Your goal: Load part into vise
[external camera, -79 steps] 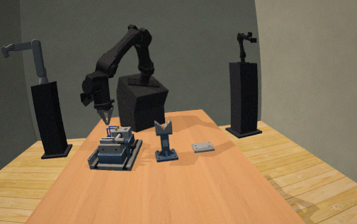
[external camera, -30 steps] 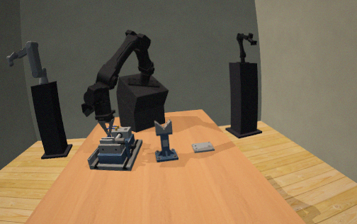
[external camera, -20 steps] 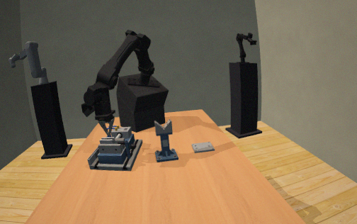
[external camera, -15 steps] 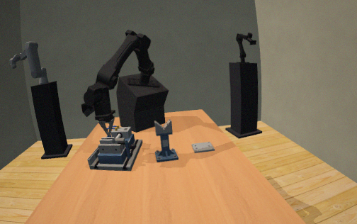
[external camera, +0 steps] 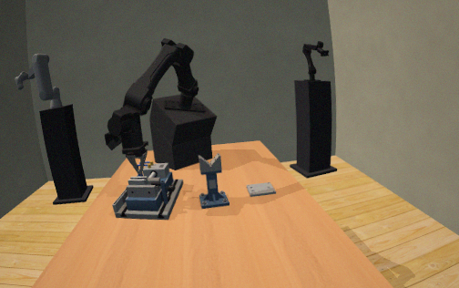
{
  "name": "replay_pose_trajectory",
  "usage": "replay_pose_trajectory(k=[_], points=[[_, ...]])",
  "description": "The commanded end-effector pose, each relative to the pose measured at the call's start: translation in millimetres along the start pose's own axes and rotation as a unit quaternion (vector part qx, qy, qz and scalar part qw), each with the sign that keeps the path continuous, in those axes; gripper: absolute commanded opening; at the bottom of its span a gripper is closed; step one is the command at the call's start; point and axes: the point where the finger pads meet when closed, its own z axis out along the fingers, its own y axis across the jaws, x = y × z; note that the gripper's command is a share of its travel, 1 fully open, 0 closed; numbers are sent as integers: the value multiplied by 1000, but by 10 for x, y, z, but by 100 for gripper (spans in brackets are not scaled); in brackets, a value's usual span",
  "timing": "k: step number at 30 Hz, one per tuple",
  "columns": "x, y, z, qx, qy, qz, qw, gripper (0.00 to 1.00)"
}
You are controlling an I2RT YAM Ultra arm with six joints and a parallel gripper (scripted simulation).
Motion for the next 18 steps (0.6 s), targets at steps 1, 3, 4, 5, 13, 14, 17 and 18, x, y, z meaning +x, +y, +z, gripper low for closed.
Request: replay_pose_trajectory(k=[1, 3, 4, 5, 13, 14, 17, 18], points=[[-16, 33, -62, -6, -9, 1, 1000, 0], [-16, 33, -62, -6, -9, 1, 1000, 0], [-16, 33, -62, -6, -9, 1, 1000, 0], [-16, 33, -62, -6, -9, 1, 1000, 0], [-17, 33, -62, -6, -9, 1, 1000, 0], [-20, 33, -62, -6, -9, 2, 1000, 0], [-34, 33, -60, -6, -9, 2, 1000, 0], [-41, 34, -59, -6, -9, 2, 1000, 0]])
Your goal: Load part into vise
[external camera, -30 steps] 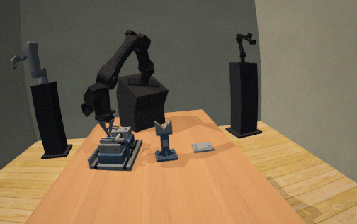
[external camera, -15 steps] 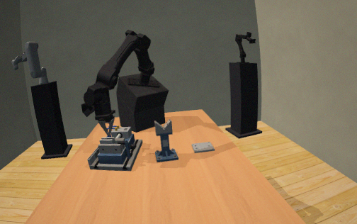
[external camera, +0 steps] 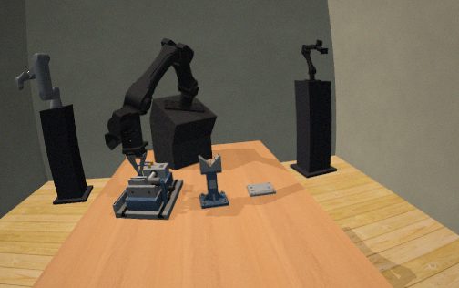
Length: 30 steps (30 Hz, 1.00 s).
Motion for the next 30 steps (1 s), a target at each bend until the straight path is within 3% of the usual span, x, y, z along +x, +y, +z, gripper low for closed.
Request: replay_pose_trajectory(k=[1, 30], points=[[-48, 34, -58, -6, -9, 2, 1000, 0], [-72, 35, -55, -6, -10, 3, 1000, 0]])
